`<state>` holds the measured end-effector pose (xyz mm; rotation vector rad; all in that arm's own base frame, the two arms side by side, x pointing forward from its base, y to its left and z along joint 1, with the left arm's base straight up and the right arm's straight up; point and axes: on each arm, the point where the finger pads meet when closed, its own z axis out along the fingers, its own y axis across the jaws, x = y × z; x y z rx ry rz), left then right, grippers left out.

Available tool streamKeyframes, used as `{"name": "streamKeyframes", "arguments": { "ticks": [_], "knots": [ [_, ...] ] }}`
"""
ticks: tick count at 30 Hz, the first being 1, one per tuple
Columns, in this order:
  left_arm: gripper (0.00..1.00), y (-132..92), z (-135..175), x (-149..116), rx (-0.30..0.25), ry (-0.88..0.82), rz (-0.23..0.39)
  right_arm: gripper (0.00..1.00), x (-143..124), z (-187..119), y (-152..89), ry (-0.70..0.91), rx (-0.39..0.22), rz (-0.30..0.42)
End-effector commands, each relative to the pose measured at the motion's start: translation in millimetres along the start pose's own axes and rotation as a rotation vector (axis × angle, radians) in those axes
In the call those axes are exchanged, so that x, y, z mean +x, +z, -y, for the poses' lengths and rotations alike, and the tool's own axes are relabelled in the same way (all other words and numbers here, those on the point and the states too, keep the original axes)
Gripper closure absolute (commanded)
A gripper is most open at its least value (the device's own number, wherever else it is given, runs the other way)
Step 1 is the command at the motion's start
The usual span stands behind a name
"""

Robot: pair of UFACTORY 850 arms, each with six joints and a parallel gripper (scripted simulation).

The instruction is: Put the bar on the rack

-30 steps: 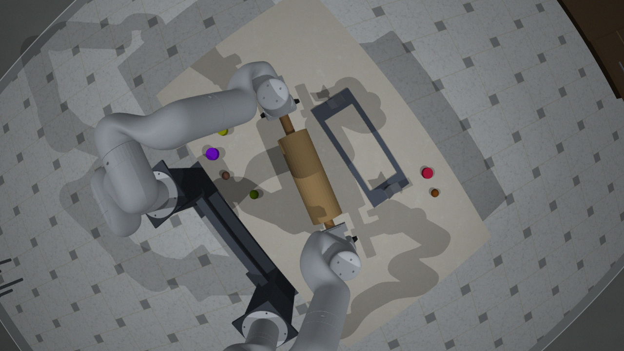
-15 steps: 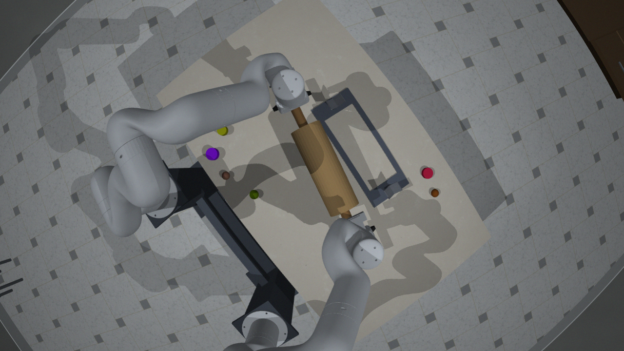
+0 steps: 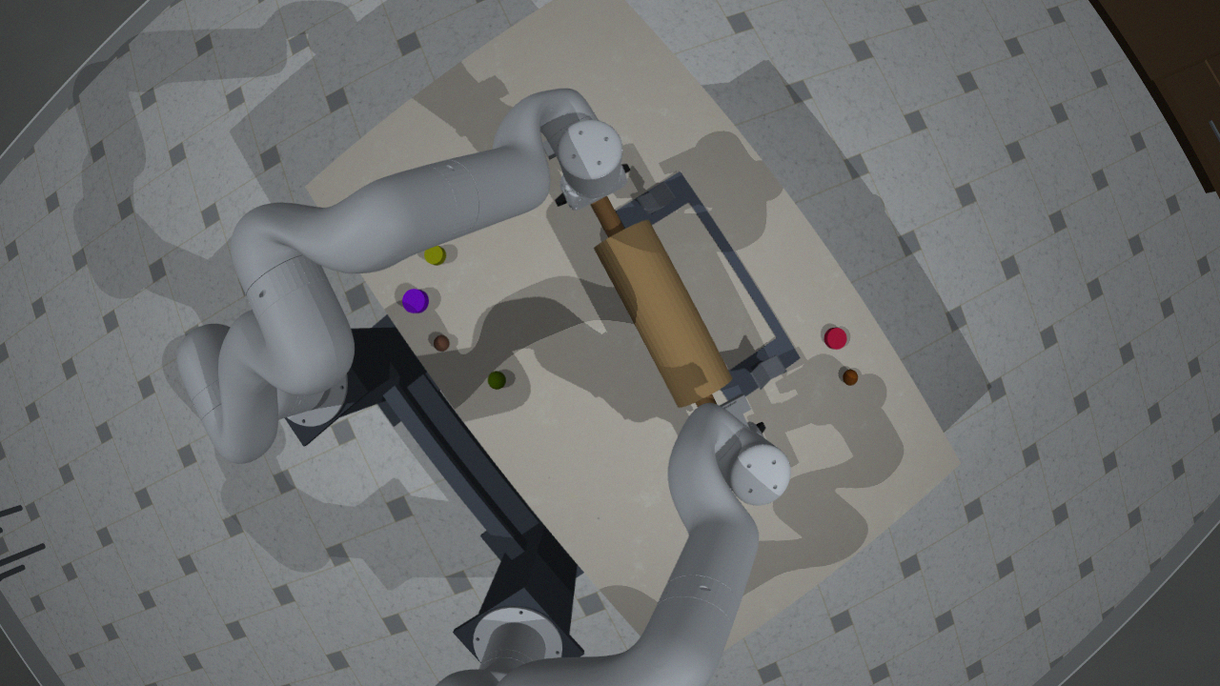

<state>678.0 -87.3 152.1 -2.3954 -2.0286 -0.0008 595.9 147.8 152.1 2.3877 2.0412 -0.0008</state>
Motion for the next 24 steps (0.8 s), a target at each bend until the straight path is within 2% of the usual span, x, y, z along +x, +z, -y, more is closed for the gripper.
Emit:
{"name": "streamKeyframes", "arguments": {
  "ticks": [1,4,7,18,21,24],
  "knots": [
    [0.88,-3.2,-8.9,0.0,0.011,-0.024,0.0,0.88,1.9,-19.3,-2.4,-0.024,-0.008,-0.004],
    [0.88,-2.7,-6.0,-0.1,0.011,-0.021,0.0,0.88,1.9,-14.8,-2.0,-0.021,-0.008,-0.004],
    [0.88,-5.1,-23.4,0.5,0.011,-0.036,0.0,0.88,2.3,-39.5,-4.5,-0.037,-0.008,-0.004],
    [0.88,-9.8,-54.3,1.3,0.008,-0.068,0.0,0.88,3.8,-85.8,-8.8,-0.069,-0.01,-0.004],
    [0.88,-9.3,-51.4,1.2,0.008,-0.065,0.0,0.88,3.8,-81.4,-8.4,-0.066,-0.01,-0.004],
    [0.88,-11.3,-66.4,1.5,0.008,-0.079,0.0,0.88,4.2,-102.6,-10.5,-0.079,-0.011,-0.004]
  ]
}}
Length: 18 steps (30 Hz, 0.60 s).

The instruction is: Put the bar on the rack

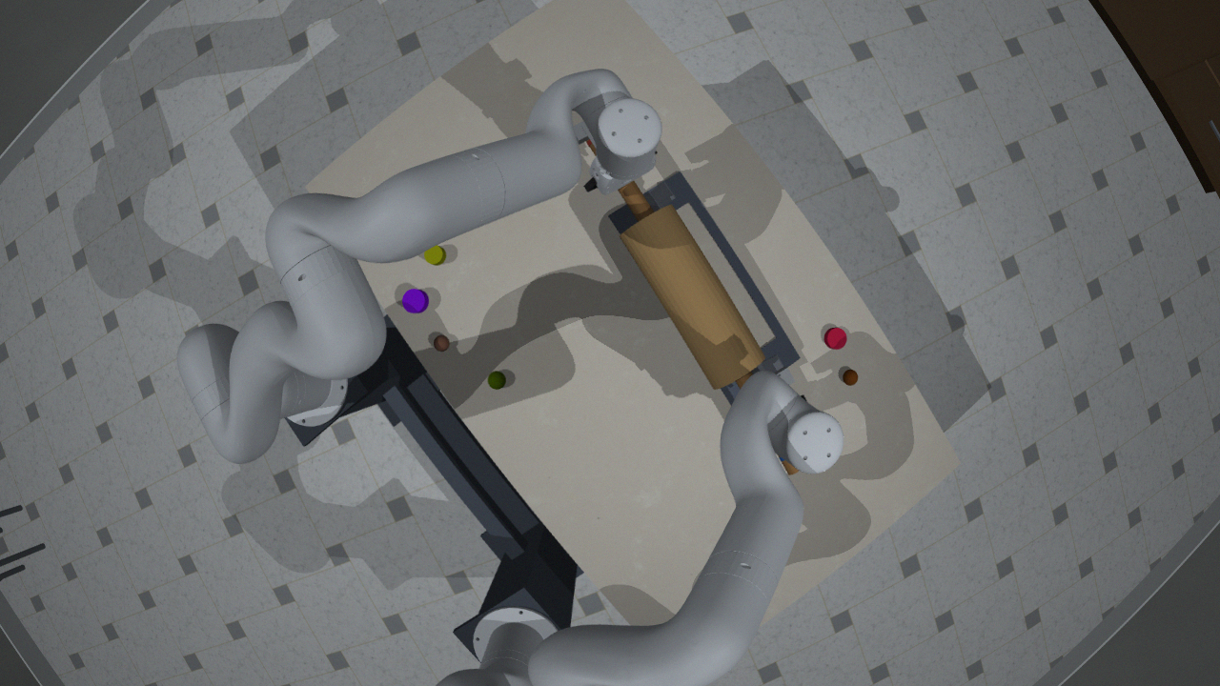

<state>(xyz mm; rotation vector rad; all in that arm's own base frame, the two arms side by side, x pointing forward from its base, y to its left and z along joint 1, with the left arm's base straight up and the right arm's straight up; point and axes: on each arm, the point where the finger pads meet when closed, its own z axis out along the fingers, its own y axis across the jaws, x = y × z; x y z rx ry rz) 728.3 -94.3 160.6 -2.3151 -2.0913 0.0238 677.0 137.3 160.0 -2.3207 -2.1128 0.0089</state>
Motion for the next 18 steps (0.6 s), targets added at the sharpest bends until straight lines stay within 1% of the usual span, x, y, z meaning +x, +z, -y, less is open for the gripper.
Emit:
{"name": "streamKeyframes", "arguments": {
  "ticks": [1,11,14,18],
  "knots": [
    [0.88,-3.6,-18.4,-1.1,-0.017,-0.017,0.001,0.88,0.5,-24.9,-3.2,-0.019,-0.017,-0.005],
    [0.88,-6.4,-33.1,-1.7,-0.023,-0.032,0.001,0.88,0.0,-46.7,-5.5,-0.035,-0.019,-0.005],
    [0.88,-6.1,-31.4,-1.6,-0.021,-0.031,0.001,0.88,0.0,-44.5,-5.3,-0.033,-0.018,-0.005],
    [0.88,-7.1,-39.4,-1.9,-0.031,-0.034,0.001,0.88,-0.4,-53.8,-6.2,-0.037,-0.021,-0.006]
  ]
}}
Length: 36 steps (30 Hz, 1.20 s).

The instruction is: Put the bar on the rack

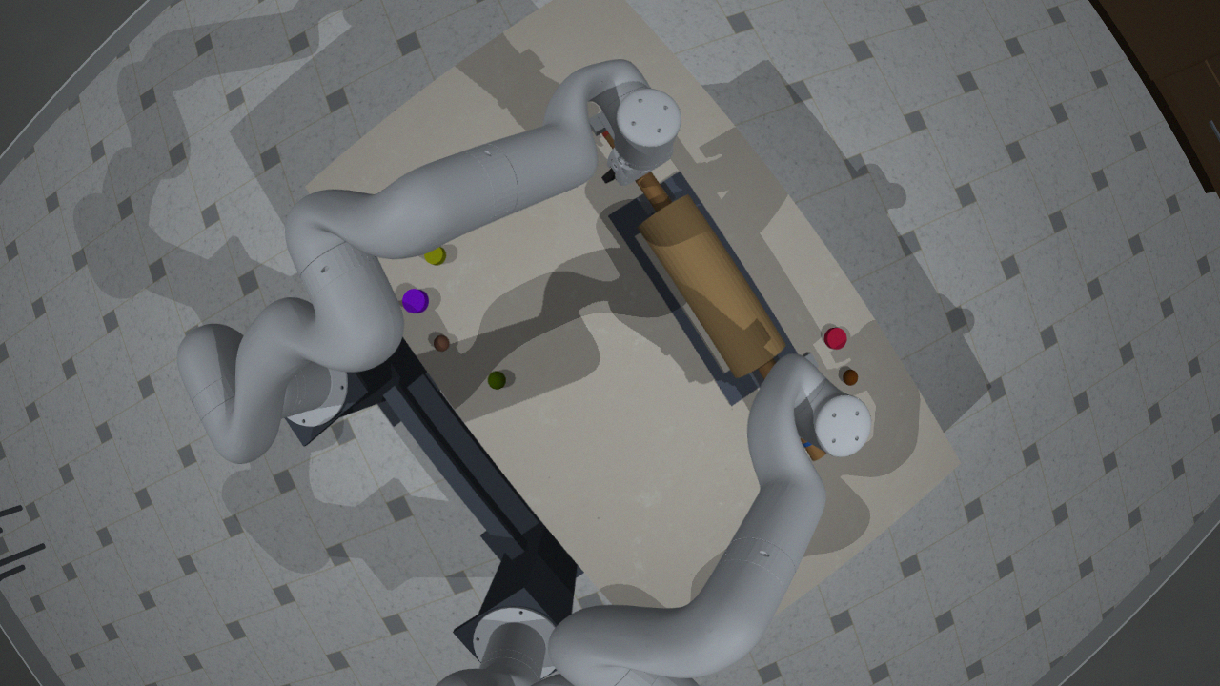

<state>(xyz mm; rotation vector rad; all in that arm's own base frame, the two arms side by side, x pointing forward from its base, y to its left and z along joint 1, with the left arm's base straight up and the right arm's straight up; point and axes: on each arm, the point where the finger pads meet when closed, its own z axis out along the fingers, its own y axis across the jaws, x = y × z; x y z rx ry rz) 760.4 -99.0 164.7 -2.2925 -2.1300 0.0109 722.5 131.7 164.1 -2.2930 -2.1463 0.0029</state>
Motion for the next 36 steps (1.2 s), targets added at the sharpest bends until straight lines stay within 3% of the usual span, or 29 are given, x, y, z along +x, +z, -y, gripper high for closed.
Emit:
{"name": "streamKeyframes", "arguments": {
  "ticks": [1,7,9,36],
  "knots": [
    [0.88,-2.1,1.3,-0.3,0.007,-0.012,0.0,0.88,1.3,-3.8,-1.4,-0.012,-0.013,-0.004],
    [0.88,-2.1,1.3,-0.3,0.007,-0.012,0.0,0.88,1.6,-3.4,-2.1,-0.013,-0.011,-0.003],
    [0.88,-1.9,-7.5,-1.1,-0.03,-0.01,0.002,0.88,1.6,-3.6,-1.9,-0.013,-0.014,-0.004],
    [0.88,12.4,-6.0,-0.8,-0.019,-0.012,0.002,0.88,1.3,-5.7,12.9,-0.012,-0.019,-0.004]
  ]
}}
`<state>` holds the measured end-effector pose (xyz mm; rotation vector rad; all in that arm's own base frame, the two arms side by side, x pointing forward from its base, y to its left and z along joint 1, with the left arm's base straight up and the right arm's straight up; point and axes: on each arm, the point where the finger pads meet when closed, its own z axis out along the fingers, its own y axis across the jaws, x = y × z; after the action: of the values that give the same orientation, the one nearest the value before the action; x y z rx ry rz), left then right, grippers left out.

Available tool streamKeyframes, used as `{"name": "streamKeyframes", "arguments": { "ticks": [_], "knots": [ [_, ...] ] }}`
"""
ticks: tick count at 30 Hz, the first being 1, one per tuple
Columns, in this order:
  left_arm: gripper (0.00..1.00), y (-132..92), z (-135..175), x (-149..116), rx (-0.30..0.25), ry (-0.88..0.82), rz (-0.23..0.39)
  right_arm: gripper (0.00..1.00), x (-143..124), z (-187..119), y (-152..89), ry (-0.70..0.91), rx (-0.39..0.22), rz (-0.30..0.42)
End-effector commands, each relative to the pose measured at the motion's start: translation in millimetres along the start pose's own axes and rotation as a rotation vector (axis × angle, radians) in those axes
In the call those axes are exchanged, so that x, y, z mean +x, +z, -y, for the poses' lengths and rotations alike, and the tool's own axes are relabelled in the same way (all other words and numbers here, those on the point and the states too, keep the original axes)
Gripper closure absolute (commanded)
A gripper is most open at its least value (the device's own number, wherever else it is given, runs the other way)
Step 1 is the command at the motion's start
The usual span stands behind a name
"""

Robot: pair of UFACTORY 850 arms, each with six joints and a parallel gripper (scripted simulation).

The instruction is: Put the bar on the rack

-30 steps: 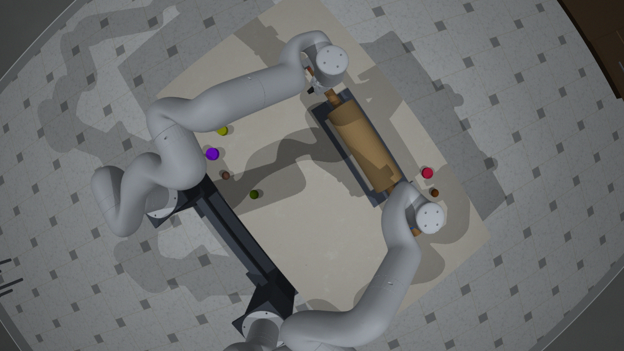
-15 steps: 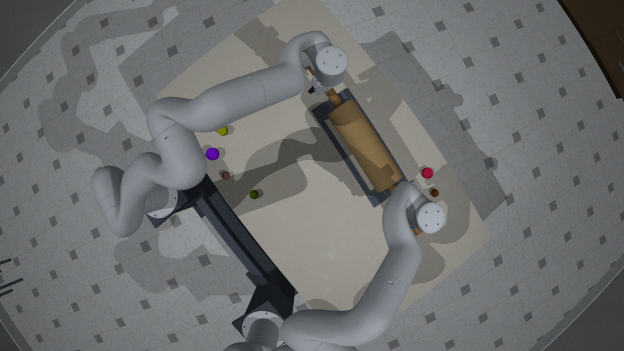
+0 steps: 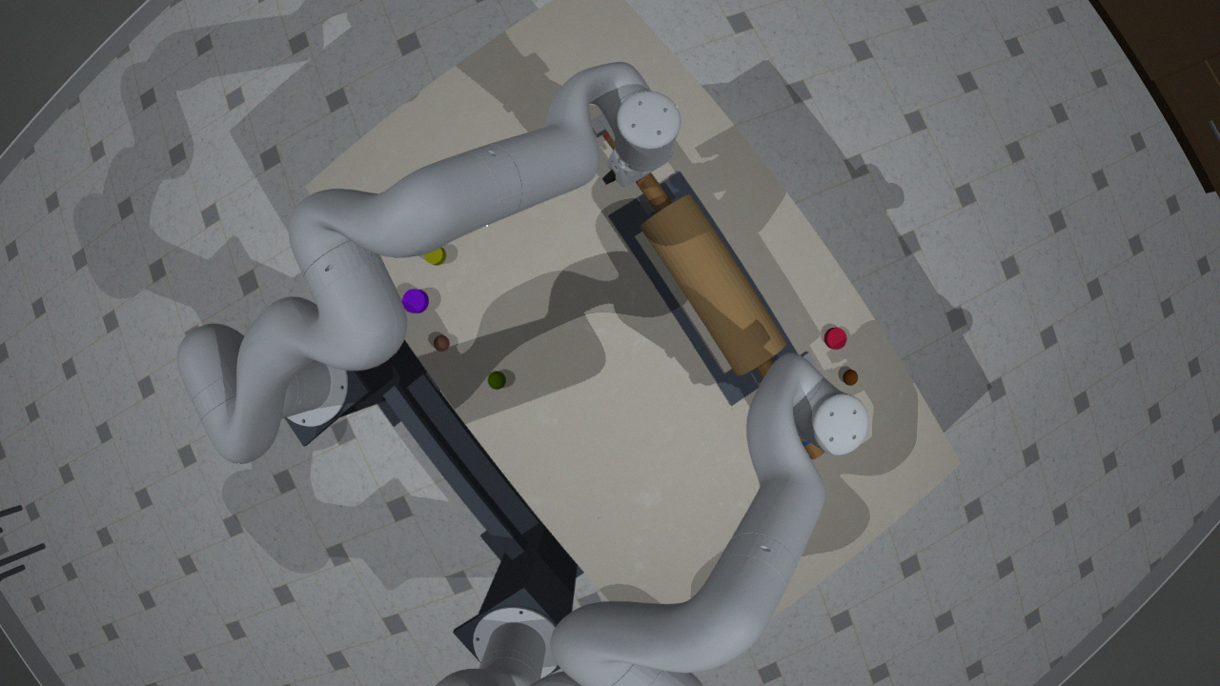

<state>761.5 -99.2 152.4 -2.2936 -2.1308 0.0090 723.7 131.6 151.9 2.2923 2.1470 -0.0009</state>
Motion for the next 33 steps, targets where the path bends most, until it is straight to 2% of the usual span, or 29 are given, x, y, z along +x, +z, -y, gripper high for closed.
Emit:
{"name": "streamKeyframes", "arguments": {
  "ticks": [1,33],
  "knots": [
    [0.88,1.1,-4.9,-0.6,-0.018,-0.012,0.001,0.88,1.3,-4.7,1.8,-0.011,-0.017,-0.004],
    [0.88,36.0,-9.2,-0.7,-0.025,-0.012,0.002,0.88,1.0,-8.4,36.5,-0.006,-0.024,-0.004]
  ]
}}
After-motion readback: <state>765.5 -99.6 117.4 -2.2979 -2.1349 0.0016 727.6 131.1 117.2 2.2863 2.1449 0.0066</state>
